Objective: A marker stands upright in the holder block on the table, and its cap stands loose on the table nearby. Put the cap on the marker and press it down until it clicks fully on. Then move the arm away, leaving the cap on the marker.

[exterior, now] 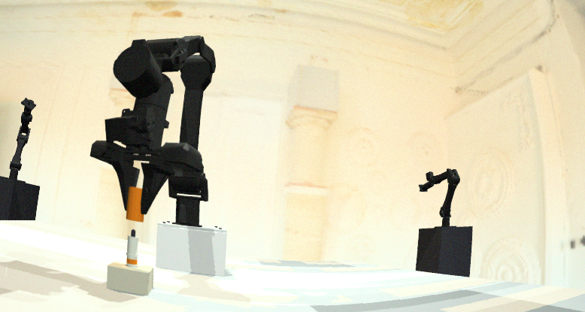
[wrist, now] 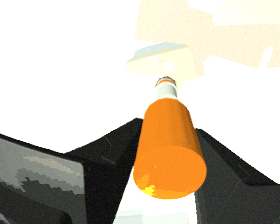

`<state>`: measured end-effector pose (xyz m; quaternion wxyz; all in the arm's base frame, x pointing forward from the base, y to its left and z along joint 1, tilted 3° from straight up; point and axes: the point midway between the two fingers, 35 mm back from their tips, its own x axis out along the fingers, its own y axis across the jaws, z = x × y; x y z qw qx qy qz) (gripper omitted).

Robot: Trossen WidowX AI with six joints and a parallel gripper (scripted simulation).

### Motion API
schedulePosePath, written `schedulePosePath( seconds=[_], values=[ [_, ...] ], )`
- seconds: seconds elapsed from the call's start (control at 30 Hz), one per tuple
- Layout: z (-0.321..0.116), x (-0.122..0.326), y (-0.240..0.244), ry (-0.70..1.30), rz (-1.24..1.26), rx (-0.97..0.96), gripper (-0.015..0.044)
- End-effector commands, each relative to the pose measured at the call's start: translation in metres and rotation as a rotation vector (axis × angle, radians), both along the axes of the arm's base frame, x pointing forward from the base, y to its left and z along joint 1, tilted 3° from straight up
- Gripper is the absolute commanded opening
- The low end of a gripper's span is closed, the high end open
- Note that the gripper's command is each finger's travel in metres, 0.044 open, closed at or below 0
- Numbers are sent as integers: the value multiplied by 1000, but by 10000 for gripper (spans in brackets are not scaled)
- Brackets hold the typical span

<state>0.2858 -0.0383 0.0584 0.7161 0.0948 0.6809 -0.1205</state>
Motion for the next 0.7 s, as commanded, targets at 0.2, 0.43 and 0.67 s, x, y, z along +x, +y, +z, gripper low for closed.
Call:
schedulePosePath(
  seconds=[0.2,0.43,0.67],
  values=[
    [-13,1,-2,2,4,-4,0],
    [-25,2,-2,2,4,-4,0],
    [-36,2,-3,2,4,-4,0]
  ],
)
